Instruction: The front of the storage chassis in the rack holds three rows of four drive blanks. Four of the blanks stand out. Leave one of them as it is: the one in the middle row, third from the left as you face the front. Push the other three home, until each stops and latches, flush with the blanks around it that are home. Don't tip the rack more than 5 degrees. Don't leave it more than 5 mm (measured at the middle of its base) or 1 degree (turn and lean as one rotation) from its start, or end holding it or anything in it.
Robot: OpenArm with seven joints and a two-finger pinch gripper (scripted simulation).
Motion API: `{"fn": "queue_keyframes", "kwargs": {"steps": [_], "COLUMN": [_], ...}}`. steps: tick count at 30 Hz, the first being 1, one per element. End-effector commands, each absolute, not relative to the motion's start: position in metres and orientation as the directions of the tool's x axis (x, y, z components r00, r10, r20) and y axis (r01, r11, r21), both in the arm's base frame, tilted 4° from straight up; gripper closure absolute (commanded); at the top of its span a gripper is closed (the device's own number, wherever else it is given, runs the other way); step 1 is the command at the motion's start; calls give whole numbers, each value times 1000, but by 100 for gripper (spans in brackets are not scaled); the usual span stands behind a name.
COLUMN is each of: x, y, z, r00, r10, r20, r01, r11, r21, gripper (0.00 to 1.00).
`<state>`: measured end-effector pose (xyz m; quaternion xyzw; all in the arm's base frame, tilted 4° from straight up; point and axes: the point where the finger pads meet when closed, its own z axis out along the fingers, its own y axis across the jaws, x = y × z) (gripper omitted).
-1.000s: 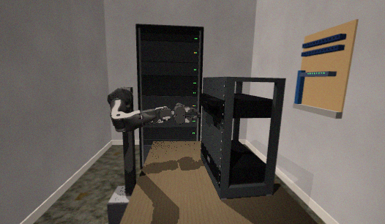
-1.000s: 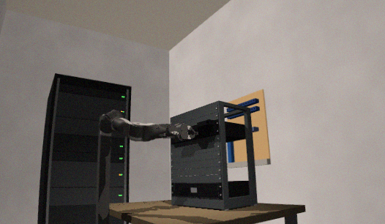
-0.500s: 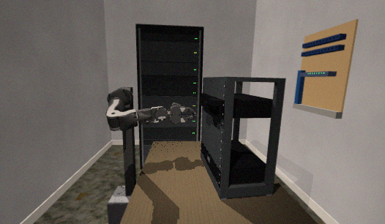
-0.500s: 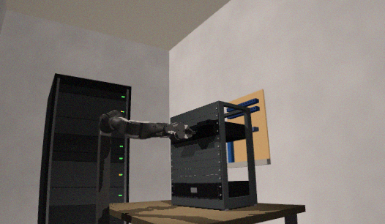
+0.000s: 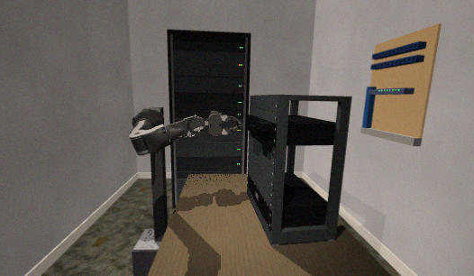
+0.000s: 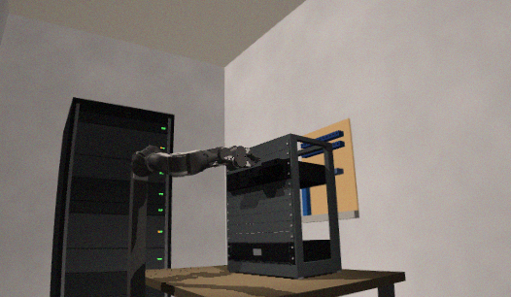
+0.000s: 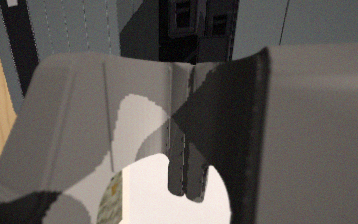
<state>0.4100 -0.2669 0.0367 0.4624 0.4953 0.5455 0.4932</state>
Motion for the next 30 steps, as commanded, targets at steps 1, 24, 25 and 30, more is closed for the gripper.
{"fn": "queue_keyframes", "kwargs": {"steps": [1,24,25,30], "x": [411,475,475,475], "y": [-266,-259,-259,-259], "z": [35,40,40,40], "r00": [-92,-92,-92,-92], "r10": [996,996,996,996], "r20": [17,16,16,16], "r01": [-71,-72,-72,-72], "r11": [-24,-23,-23,-23], "r21": [997,997,997,997], "gripper": [100,100,100,100]}}
